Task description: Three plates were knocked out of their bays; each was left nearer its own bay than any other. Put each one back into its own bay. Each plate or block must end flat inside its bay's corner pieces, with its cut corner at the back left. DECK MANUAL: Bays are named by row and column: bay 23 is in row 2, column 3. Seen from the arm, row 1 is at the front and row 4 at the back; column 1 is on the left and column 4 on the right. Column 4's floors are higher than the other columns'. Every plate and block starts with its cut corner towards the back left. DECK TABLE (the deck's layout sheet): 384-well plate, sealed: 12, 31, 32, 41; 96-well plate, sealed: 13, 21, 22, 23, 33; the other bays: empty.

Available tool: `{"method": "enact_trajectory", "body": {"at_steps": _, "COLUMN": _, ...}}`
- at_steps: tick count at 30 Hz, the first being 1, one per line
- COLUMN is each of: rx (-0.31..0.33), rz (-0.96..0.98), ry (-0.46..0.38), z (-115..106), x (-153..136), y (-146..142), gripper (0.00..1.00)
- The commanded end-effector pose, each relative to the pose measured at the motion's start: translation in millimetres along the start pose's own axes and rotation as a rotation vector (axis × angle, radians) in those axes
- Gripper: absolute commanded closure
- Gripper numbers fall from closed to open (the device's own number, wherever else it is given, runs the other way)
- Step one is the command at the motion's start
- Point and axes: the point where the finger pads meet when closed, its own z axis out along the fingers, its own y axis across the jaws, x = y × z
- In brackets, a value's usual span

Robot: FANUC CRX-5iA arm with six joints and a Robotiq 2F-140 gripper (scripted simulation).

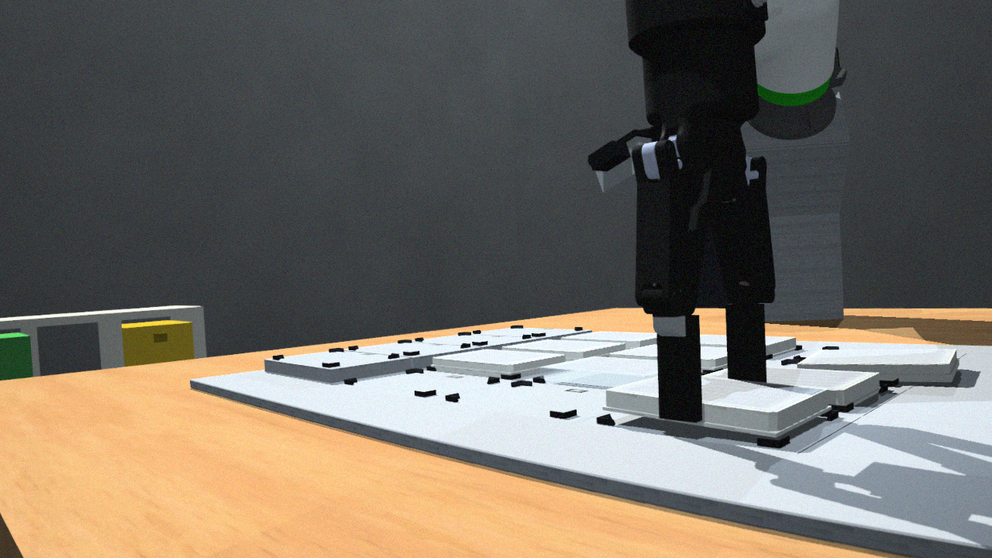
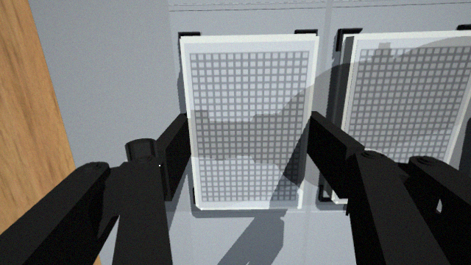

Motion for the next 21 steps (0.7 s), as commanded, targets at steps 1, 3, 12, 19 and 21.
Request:
{"method": "enact_trajectory", "body": {"at_steps": 1, "rx": 0.002, "rz": 0.0, "ry": -0.001, "z": -0.5, "x": -0.3, "y": -1.2, "gripper": 0.9}}
{"method": "enact_trajectory", "body": {"at_steps": 3, "rx": 0.002, "rz": 0.0, "ry": -0.001, "z": 0.1, "x": -0.4, "y": -1.2, "gripper": 0.9}}
{"method": "enact_trajectory", "body": {"at_steps": 12, "rx": 0.002, "rz": 0.0, "ry": -0.001, "z": 1.2, "x": -0.3, "y": -1.2, "gripper": 0.9}}
{"method": "enact_trajectory", "body": {"at_steps": 19, "rx": 0.002, "rz": 0.0, "ry": -0.001, "z": 1.2, "x": -0.3, "y": -1.2, "gripper": 0.9}}
{"method": "enact_trajectory", "body": {"at_steps": 21, "rx": 0.002, "rz": 0.0, "ry": -0.001, "z": 1.2, "x": -0.3, "y": -1.2, "gripper": 0.9}}
